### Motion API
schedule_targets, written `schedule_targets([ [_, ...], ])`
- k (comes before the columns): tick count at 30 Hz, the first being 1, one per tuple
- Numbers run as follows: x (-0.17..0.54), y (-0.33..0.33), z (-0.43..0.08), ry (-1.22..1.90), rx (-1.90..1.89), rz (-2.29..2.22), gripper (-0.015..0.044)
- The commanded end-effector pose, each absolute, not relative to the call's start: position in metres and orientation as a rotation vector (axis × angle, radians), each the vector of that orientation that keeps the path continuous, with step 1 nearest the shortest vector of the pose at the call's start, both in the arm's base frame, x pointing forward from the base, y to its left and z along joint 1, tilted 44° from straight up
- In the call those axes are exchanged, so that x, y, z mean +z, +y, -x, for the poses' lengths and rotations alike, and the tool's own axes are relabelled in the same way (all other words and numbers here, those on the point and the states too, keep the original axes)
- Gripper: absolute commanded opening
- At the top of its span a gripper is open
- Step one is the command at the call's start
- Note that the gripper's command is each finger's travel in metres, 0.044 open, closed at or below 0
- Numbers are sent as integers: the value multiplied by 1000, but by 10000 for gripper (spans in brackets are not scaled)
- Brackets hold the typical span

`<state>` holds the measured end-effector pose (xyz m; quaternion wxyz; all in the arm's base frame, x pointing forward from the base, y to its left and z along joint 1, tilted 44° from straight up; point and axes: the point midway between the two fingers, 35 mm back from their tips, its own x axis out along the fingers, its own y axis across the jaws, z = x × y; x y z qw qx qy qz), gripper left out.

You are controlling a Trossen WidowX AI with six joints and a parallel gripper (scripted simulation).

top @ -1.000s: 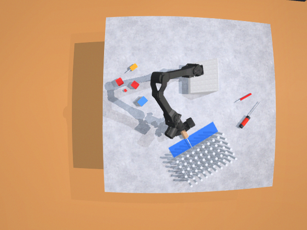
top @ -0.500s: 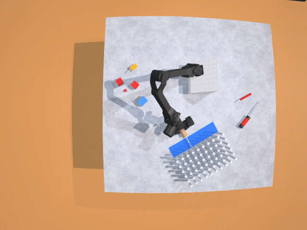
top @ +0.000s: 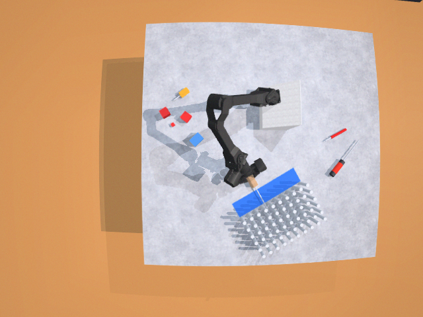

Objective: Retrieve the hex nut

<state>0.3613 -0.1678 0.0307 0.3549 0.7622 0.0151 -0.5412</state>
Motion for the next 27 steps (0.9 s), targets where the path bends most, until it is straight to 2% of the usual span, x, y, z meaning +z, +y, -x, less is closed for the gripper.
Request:
schedule_targets([
  [1, 31, -167, -358, 50, -1396, -1972, 0],
  [27, 37, -172, -342, 50, -1397, -1970, 0],
])
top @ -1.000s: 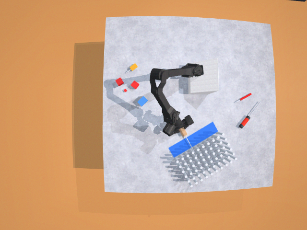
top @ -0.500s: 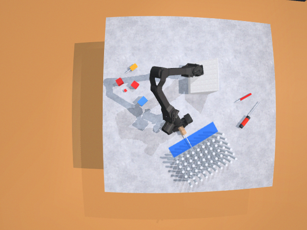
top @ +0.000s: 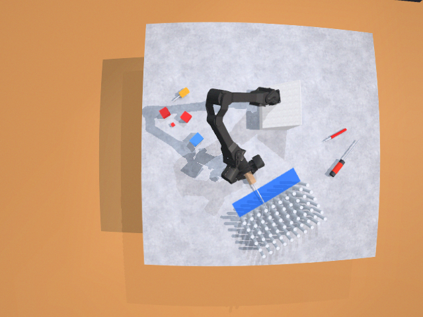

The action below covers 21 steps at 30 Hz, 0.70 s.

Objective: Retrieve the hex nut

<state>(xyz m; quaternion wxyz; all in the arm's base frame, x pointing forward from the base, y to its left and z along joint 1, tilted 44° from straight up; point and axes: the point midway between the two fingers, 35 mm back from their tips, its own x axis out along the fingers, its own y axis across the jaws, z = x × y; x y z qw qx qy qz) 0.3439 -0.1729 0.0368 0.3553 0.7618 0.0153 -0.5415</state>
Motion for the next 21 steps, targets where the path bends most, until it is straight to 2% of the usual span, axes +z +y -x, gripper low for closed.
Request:
schedule_targets([
  [1, 37, -172, -341, 50, -1397, -1970, 0],
  [21, 42, -176, -328, 50, -1397, -1970, 0],
])
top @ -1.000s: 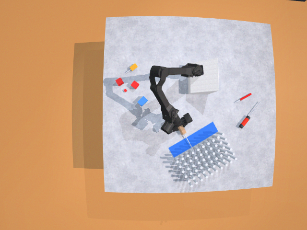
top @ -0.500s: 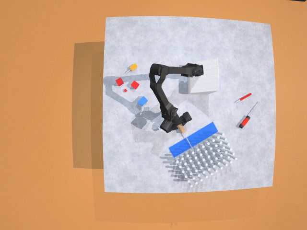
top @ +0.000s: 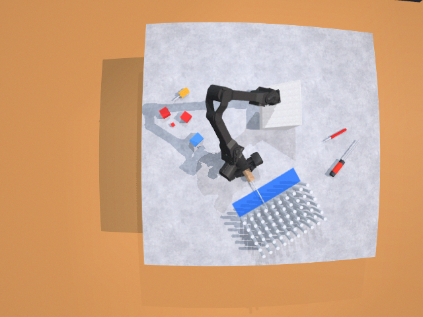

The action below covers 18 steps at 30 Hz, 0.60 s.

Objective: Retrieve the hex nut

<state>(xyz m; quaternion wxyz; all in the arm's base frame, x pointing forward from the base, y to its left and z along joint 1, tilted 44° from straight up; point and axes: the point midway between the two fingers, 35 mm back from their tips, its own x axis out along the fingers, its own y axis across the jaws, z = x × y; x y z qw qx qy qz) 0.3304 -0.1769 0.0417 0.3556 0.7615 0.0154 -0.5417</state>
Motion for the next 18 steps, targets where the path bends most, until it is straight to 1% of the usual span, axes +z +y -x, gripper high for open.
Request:
schedule_targets([
  [1, 42, -176, -328, 50, -1397, -1970, 0],
  [18, 46, -180, -317, 50, -1397, -1969, 0],
])
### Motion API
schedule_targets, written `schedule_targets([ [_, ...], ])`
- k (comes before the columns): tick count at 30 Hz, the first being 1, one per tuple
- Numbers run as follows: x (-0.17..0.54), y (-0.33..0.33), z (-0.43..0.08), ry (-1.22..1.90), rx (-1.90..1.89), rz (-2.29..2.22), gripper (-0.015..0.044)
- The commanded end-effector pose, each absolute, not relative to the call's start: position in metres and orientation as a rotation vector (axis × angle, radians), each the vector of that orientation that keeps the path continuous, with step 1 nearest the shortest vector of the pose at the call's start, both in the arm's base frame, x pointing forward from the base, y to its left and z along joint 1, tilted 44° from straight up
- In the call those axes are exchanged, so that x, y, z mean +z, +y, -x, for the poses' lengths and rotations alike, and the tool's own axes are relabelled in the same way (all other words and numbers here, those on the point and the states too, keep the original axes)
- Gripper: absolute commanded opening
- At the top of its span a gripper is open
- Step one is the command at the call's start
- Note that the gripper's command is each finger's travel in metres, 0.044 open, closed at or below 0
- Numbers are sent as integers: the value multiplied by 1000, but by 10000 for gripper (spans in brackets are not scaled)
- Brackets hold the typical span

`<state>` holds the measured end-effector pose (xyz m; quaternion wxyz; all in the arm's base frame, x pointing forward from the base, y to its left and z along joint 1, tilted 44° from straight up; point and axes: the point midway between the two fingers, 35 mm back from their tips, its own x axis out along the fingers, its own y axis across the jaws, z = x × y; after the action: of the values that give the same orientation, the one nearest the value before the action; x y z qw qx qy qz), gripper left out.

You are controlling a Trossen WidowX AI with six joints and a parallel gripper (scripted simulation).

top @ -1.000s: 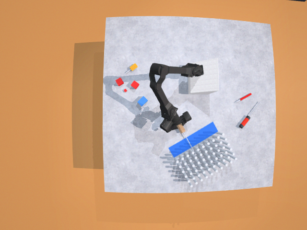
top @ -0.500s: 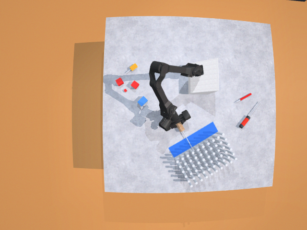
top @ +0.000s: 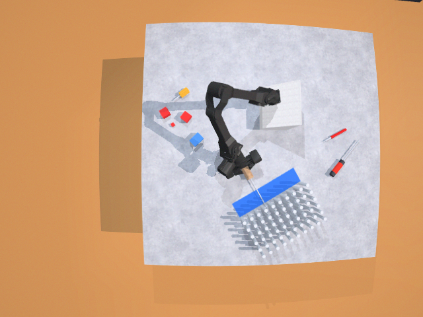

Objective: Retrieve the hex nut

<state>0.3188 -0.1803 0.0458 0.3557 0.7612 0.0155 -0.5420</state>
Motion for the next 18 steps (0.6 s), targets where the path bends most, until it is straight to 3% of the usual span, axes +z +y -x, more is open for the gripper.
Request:
schedule_targets([
  [1, 46, -180, -316, 50, -1397, -1969, 0],
  [18, 50, -183, -305, 49, -1397, -1968, 0],
])
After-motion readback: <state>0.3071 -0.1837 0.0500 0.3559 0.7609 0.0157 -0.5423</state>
